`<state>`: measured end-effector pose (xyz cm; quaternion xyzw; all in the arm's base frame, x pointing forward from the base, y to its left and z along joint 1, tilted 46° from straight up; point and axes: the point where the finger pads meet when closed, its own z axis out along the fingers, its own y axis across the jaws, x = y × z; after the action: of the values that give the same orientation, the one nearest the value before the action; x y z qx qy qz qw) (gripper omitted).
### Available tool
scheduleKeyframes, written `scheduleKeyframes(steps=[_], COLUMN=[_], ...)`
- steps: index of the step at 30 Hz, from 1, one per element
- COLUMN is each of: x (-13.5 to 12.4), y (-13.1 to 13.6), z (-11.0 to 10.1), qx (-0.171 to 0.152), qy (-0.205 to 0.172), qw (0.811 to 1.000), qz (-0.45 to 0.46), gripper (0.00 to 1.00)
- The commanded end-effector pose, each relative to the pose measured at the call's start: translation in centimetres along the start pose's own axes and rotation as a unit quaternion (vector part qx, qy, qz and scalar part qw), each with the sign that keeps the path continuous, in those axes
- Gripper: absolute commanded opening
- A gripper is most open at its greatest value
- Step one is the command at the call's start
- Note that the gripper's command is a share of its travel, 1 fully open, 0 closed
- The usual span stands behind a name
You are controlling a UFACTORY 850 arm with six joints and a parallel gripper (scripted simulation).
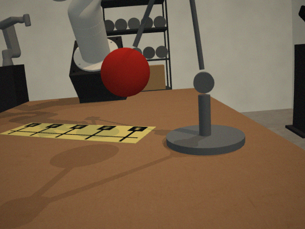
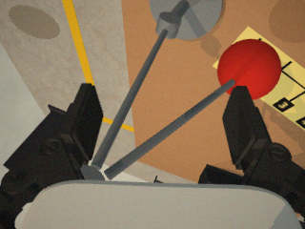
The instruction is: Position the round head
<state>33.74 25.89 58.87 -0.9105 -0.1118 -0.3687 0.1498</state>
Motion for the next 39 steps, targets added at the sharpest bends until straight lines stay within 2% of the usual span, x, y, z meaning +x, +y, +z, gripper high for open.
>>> scheduleKeyframes(steps=[1, 22, 37, 39], x=[-0.8, -3.5, -5.8, -5.8], y=[0.2, 0.0, -0.7, -0.7], z=[-0.1, -0.1, -0.2, -0.2], qx=[0.017, 0.059, 0.095, 0.095], qy=[-0.008, -0.029, -0.047, -0.047], qw=[0.999, 0.979, 0.942, 0.942], qz=[0.046, 0.192, 0.317, 0.317], gripper=[1.00, 1.00, 1.00, 1.00])
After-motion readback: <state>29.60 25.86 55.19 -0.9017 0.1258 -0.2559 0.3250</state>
